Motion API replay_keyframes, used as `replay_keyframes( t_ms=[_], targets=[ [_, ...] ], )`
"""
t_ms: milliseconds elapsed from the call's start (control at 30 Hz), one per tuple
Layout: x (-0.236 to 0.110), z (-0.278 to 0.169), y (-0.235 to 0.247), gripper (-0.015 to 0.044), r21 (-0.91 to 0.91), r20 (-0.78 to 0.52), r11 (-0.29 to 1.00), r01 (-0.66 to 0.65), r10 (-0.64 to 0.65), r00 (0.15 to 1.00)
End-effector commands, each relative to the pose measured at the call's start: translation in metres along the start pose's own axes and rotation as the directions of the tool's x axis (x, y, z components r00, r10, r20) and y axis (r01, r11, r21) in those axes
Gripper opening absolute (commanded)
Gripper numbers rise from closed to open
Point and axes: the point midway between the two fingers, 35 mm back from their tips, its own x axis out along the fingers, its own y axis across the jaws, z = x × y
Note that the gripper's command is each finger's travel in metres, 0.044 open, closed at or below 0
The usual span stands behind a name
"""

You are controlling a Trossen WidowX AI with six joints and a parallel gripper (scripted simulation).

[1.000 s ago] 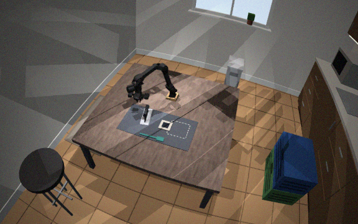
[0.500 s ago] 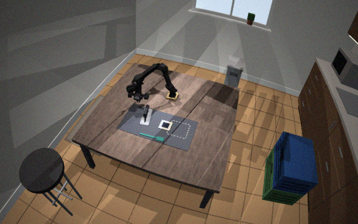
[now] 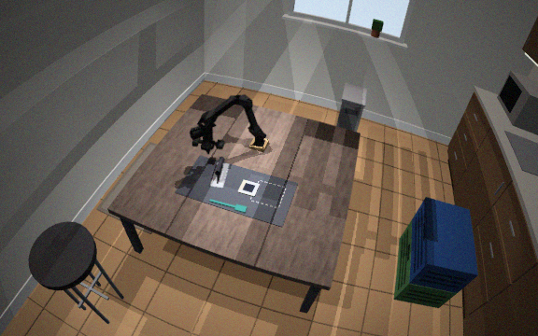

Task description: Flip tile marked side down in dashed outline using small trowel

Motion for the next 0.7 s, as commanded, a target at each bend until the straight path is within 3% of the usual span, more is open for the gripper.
replay_keyframes(
  t_ms=[0,67,667],
  targets=[
    [0.0000,0.0000,0.0000,0.0053,0.000,0.000,1.000,0.000,0.000,1.000],
    [0.0000,0.0000,0.0000,0.0100,0.000,0.000,1.000,0.000,0.000,1.000],
    [0.0000,0.0000,0.0000,0.0100,0.000,0.000,1.000,0.000,0.000,1.000]
  ],
)
